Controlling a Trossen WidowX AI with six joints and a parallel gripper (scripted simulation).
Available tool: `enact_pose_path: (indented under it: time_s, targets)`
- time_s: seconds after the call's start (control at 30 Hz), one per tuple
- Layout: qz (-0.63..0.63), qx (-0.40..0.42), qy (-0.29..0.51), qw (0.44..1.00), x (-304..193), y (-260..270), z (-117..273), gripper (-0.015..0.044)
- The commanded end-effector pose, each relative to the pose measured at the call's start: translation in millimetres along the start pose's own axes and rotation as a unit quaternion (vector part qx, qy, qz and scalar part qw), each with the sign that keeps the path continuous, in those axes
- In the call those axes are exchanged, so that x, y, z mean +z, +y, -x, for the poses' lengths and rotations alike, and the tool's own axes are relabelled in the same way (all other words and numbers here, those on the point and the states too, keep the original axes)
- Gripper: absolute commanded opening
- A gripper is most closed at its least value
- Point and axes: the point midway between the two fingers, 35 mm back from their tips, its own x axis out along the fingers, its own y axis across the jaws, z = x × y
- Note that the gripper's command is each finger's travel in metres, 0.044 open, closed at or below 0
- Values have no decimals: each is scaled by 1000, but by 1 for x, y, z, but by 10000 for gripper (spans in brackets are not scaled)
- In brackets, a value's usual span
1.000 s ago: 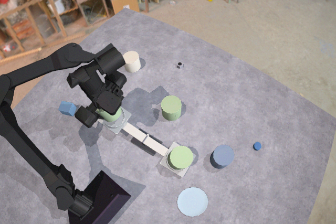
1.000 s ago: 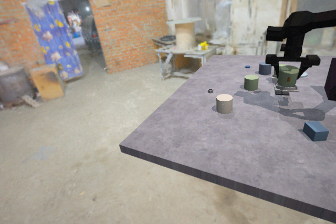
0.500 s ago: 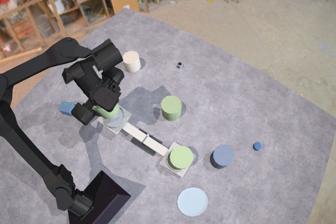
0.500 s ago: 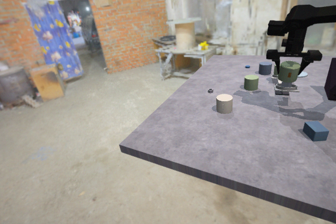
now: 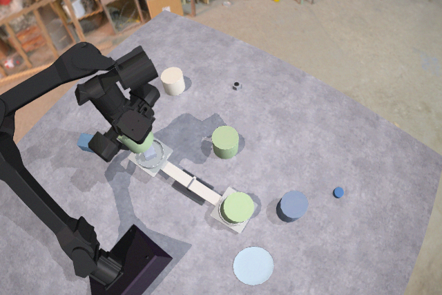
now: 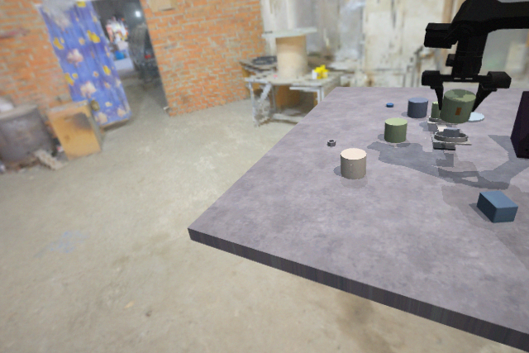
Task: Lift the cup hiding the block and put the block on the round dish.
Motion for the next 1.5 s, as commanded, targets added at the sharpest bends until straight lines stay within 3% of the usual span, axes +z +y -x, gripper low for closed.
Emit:
enact_pose_path:
  time_s: [0.0, 1.47]
  targets:
    - [1, 4, -4, 1000, 1, 0, 7, 0]
    - [-1, 2, 0, 1000, -1, -2, 10, 0]
